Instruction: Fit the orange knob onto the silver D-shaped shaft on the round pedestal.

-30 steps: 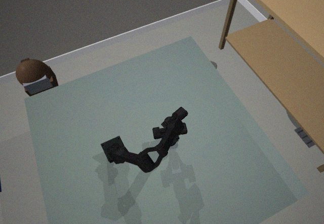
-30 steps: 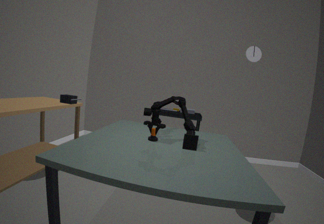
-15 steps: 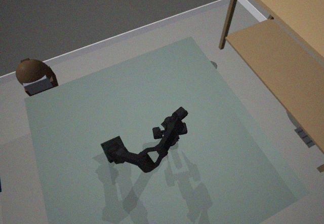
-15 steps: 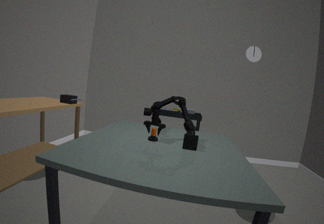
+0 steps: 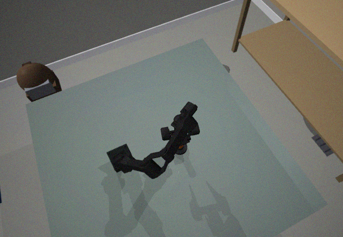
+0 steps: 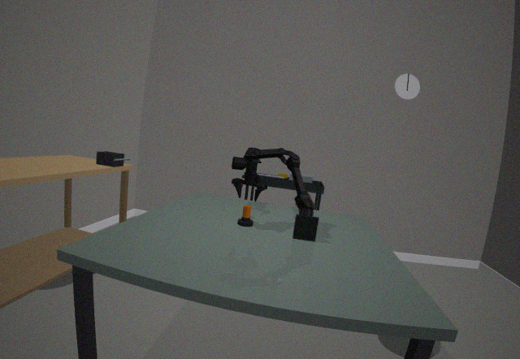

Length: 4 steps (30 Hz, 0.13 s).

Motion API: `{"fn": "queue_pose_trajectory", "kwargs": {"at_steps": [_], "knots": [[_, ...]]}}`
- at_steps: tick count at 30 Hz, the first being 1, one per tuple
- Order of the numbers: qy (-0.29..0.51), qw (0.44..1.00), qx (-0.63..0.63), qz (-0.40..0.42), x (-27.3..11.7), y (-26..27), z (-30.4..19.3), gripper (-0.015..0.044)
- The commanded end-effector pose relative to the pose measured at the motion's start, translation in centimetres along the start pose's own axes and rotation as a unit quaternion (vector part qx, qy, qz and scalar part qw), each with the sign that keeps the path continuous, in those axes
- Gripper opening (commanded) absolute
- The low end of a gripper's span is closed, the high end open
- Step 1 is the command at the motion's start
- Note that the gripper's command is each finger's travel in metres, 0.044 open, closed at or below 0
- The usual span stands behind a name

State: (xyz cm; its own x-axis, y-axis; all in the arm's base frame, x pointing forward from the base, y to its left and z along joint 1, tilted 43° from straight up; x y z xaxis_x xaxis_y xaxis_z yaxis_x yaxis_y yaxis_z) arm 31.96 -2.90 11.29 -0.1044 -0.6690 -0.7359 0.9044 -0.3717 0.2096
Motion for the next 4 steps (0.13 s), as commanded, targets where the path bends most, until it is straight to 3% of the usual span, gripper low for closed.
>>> {"fn": "queue_pose_trajectory", "kwargs": {"at_steps": [1,4], "knots": [[-0.001,1.000,0.005,-0.006,-1.20,-0.03,0.10,0.0440],[-0.001,1.000,0.005,-0.006,-1.20,-0.03,0.10,0.0440]]}}
Point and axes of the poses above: the point midway between the two fingers, 35 mm back from their tips, its own x axis out along the fingers, its own y axis across the jaws, z = x × y, the point moved 1 cm from there along -x, back along the fingers, and after that the axes turned 1 degree about x, right-handed, at the moved point
